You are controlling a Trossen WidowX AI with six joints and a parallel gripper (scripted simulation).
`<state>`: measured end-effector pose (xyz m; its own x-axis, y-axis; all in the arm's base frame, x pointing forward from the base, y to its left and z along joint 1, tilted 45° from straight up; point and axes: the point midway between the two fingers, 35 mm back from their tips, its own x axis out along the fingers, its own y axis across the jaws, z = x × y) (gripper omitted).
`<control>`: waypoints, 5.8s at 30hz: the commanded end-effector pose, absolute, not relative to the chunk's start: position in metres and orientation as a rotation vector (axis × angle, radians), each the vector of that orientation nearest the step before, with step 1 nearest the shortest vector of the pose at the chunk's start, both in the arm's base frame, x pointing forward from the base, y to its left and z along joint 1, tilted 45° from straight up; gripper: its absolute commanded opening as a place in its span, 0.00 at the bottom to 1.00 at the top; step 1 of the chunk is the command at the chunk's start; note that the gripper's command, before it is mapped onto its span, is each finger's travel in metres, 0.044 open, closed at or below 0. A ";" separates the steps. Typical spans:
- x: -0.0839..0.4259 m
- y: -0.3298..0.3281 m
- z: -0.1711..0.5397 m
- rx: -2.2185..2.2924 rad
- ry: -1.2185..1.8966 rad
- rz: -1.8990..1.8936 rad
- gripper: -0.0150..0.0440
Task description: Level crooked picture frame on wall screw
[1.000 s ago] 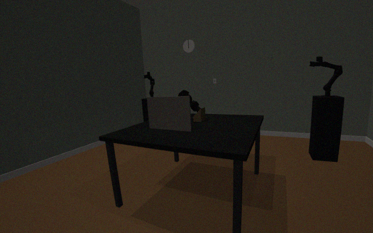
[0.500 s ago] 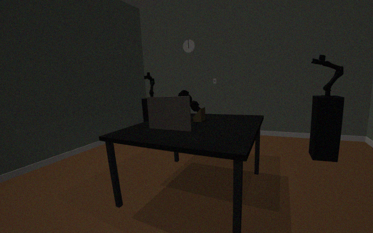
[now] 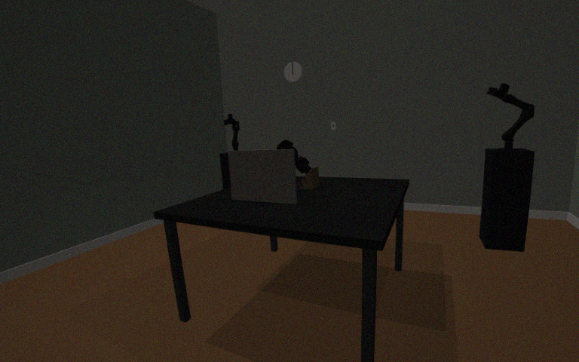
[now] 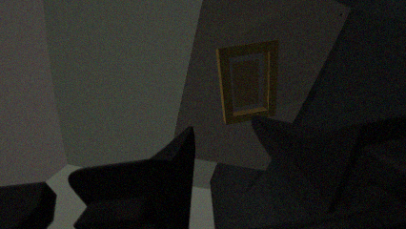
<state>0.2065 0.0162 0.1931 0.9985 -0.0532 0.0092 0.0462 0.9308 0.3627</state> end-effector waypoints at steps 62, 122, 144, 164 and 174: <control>0.268 -0.020 0.172 0.373 -0.025 -0.048 0.69; 0.385 -0.026 0.175 0.373 -0.032 -0.046 0.69; 0.388 -0.027 0.175 0.373 -0.032 -0.046 0.69; 0.388 -0.027 0.175 0.373 -0.032 -0.046 0.61; 0.388 -0.027 0.175 0.373 -0.032 -0.046 0.36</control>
